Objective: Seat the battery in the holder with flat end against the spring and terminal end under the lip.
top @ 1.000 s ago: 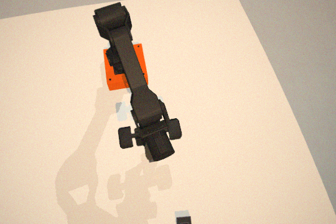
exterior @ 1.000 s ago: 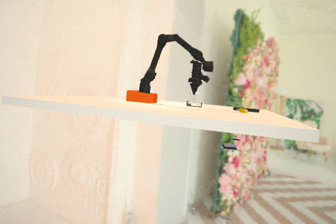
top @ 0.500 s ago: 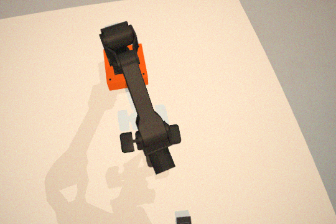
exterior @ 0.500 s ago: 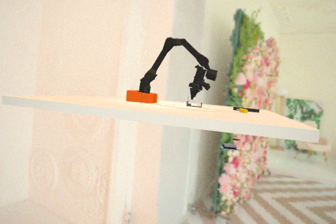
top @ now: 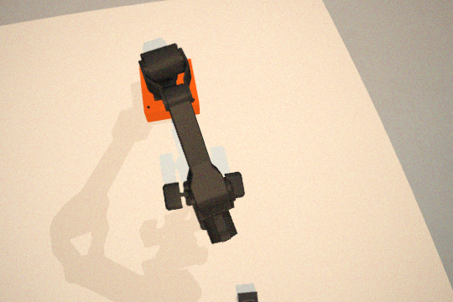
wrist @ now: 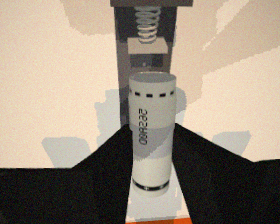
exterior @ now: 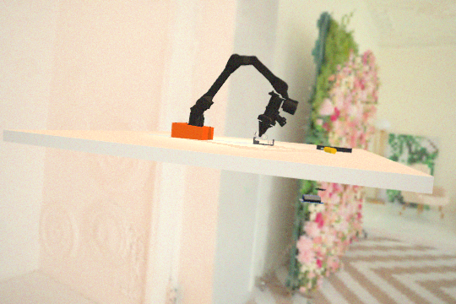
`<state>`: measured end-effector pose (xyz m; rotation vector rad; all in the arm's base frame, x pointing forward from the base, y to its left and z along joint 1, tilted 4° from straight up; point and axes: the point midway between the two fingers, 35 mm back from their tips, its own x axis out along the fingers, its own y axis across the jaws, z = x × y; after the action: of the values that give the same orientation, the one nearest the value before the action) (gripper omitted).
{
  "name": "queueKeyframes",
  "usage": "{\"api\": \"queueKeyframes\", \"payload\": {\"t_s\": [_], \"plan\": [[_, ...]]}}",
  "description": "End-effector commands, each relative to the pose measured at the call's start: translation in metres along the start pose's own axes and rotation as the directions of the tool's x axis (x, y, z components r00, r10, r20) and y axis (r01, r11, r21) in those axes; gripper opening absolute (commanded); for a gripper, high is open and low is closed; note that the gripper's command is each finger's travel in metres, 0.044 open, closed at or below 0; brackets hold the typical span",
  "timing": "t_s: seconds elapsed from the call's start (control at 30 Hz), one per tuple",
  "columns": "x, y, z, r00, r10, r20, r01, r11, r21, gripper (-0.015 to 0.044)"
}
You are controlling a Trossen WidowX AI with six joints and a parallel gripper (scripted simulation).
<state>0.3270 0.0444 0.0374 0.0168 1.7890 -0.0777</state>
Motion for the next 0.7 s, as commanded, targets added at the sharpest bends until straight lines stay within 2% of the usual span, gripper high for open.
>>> {"api": "queueKeyframes", "payload": {"t_s": [0.0,0.67], "plan": [[-0.0013,0.0011,0.0030,1.000,0.005,-0.017,-0.006,1.000,-0.005,0.0073],[0.0047,0.0014,0.0098,0.990,-0.001,-0.138,0.000,1.000,-0.008,0.0073]]}}
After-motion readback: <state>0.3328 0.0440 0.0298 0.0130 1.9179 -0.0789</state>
